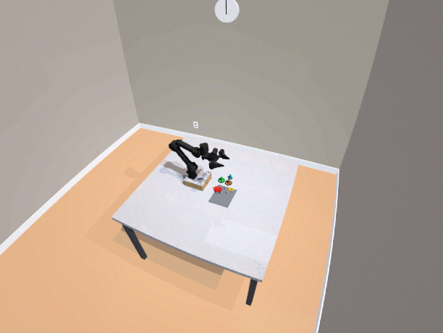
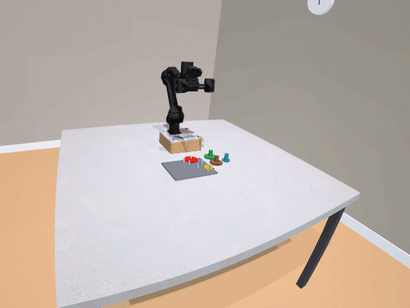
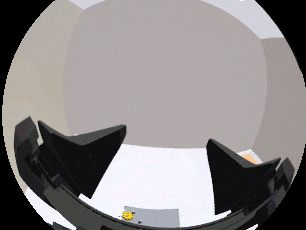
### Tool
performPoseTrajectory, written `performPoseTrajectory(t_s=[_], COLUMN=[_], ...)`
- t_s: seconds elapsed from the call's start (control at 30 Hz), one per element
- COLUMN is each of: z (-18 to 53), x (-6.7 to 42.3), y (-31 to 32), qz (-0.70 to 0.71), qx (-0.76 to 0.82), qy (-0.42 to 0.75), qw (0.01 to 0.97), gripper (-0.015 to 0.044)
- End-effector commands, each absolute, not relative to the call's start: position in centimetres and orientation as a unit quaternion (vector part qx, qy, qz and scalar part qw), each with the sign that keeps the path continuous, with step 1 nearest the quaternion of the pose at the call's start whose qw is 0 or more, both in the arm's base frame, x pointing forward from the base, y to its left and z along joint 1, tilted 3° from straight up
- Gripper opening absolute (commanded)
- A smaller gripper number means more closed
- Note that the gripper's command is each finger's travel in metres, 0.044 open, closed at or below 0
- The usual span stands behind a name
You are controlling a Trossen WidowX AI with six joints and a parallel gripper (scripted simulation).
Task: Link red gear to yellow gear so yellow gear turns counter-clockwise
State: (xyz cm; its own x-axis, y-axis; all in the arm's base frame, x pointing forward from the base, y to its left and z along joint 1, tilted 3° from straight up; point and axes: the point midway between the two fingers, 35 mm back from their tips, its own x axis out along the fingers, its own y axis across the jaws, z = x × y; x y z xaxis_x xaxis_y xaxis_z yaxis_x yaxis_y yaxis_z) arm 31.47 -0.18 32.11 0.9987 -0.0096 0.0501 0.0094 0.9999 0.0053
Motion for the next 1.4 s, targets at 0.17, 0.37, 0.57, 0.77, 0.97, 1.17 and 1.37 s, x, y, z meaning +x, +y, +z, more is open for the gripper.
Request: performPoseTrajectory(t_s=[0.17, 0.37, 0.57, 0.77, 0.97, 1.17, 1.37], z=[28.4, 20.2, 11.8, 5.2, 3.5, 3.0, 2.0], x=[32.8, 33.4, 30.5, 24.5, 21.7, 21.7, 21.8], y=[2.8, 7.7, 11.9, 14.3, 14.2, 13.8, 13.7], qz=[0.042, 0.097, 0.123, 0.113, 0.098, 0.098, 0.098], qx=[0.007, 0.013, -0.015, -0.088, -0.13, -0.13, -0.13], qy=[0.056, 0.244, 0.445, 0.626, 0.687, 0.687, 0.687], qw=[0.998, 0.965, 0.887, 0.766, 0.708, 0.708, 0.708], gripper=[0.044, 0.044, 0.044, 0.044, 0.044, 0.044, 0.044])
